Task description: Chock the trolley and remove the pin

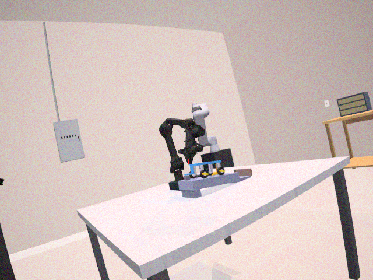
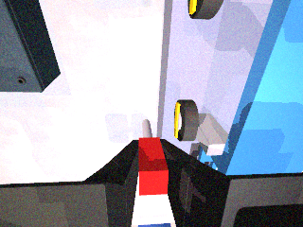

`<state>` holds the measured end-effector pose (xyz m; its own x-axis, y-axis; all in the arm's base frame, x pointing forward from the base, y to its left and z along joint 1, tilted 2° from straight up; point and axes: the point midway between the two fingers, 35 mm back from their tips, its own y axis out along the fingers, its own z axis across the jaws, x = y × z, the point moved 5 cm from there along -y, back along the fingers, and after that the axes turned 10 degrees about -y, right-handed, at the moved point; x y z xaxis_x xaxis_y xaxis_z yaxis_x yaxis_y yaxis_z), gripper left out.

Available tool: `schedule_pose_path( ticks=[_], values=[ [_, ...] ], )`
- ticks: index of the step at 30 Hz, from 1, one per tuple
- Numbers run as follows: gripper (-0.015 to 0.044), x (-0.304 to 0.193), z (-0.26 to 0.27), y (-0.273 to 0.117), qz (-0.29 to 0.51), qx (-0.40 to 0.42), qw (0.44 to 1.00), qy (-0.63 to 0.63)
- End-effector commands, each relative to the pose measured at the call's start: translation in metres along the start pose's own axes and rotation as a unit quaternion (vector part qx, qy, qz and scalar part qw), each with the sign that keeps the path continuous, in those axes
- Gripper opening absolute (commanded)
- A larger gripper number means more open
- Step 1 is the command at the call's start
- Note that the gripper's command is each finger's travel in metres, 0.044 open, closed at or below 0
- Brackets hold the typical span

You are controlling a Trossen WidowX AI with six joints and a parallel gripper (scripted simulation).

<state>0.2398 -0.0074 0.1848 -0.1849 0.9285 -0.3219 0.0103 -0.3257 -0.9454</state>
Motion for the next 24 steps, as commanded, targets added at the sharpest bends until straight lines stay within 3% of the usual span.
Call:
schedule_pose_path(
  ticks=[1, 24],
  values=[
    [0.0000, 0.016, -0.003, -0.001, -0.001, 0.005, 1.000, -0.001],
    [0.0000, 0.102, -0.015, -0.015, -0.004, 0.005, 1.000, -0.001]
  ],
)
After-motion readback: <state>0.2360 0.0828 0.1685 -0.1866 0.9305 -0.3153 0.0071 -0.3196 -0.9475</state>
